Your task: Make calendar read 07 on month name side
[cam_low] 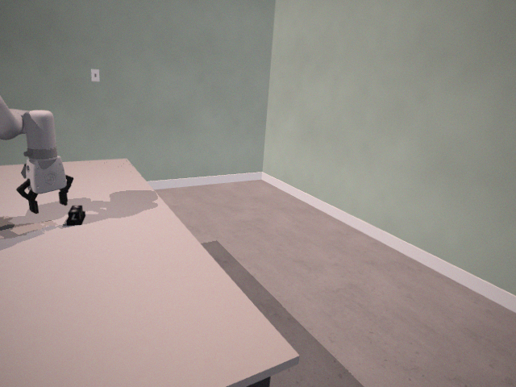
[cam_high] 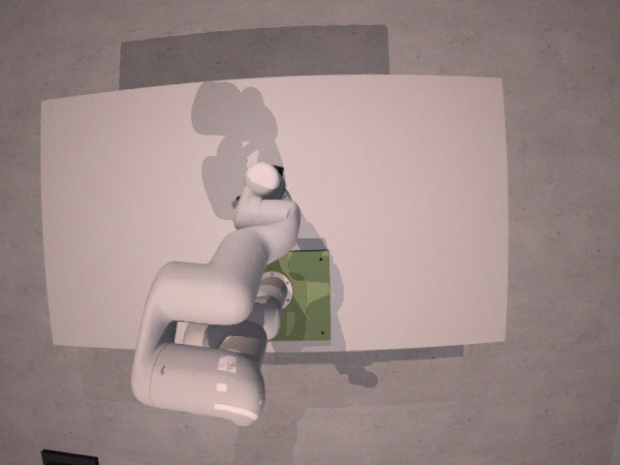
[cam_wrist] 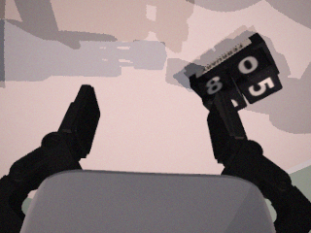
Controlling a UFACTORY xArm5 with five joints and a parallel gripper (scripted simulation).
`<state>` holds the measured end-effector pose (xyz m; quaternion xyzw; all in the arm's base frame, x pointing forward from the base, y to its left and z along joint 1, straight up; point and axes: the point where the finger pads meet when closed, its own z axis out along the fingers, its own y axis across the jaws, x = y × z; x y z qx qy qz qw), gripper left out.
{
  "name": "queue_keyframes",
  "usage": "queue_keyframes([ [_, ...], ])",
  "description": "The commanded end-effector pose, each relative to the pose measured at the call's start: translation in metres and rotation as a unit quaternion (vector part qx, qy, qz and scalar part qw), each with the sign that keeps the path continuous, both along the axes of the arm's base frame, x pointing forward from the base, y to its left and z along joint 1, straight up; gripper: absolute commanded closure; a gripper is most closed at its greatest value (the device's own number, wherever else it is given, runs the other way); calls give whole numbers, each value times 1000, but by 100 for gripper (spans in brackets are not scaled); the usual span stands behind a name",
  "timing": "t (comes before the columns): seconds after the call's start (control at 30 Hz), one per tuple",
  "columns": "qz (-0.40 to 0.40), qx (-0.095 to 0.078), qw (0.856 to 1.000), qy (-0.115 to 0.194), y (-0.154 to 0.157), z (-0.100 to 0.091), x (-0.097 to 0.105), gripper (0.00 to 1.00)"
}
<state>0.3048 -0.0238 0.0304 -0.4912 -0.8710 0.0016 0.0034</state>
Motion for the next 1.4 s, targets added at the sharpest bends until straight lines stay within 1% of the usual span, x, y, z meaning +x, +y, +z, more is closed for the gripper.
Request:
queue_keyframes([
  [0.0,0,0,1000,-1,0,1,1,0],
  [1.13,0,0,1000,-1,0,1,1,0],
  [1.3,0,0,1000,-1,-9,-1,-7,0],
  [1.37,0,0,1000,-1,-9,-1,-7,0],
])
